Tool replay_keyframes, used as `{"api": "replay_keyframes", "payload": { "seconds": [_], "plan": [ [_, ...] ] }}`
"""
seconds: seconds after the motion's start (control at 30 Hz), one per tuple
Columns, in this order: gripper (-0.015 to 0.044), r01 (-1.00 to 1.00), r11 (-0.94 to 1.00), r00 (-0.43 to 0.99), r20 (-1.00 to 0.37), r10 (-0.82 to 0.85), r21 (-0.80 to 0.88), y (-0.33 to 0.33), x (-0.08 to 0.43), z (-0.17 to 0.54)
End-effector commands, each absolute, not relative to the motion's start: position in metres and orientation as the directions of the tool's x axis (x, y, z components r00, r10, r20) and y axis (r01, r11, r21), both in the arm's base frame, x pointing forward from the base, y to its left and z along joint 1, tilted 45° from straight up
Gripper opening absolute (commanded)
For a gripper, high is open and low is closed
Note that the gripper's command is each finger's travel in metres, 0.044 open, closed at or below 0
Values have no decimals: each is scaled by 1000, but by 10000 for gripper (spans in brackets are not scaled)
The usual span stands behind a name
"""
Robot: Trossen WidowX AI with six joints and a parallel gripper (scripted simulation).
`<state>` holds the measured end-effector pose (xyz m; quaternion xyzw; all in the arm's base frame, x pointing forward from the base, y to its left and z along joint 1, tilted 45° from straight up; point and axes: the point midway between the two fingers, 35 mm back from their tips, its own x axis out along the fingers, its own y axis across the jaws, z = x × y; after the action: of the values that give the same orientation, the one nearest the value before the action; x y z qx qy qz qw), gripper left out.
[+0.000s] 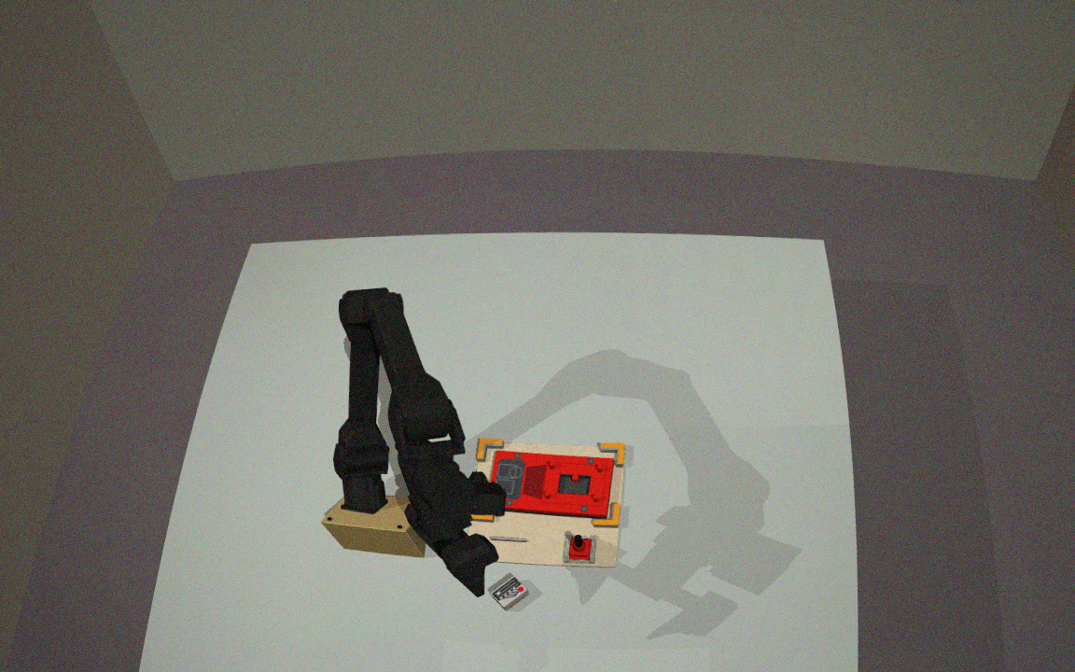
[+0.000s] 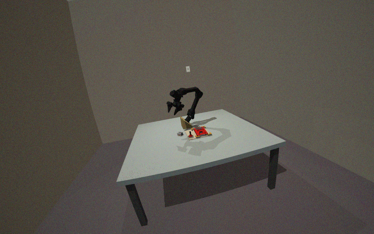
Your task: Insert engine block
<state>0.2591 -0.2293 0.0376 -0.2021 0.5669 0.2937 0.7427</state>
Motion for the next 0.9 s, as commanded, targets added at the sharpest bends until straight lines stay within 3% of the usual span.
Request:
{"api": "replay_keyframes", "payload": {
  "seconds": [0.0, 0.5, 0.87],
  "plan": [
    [440, -708, 695, 144, -938, 315, 125, -207, 268, 21],
    [440, -773, 424, -70, -728, 682, 472, -112, 272, -31],
    [440, -772, 411, -79, -715, 694, 484, -84, 270, -58]
  ]
}}
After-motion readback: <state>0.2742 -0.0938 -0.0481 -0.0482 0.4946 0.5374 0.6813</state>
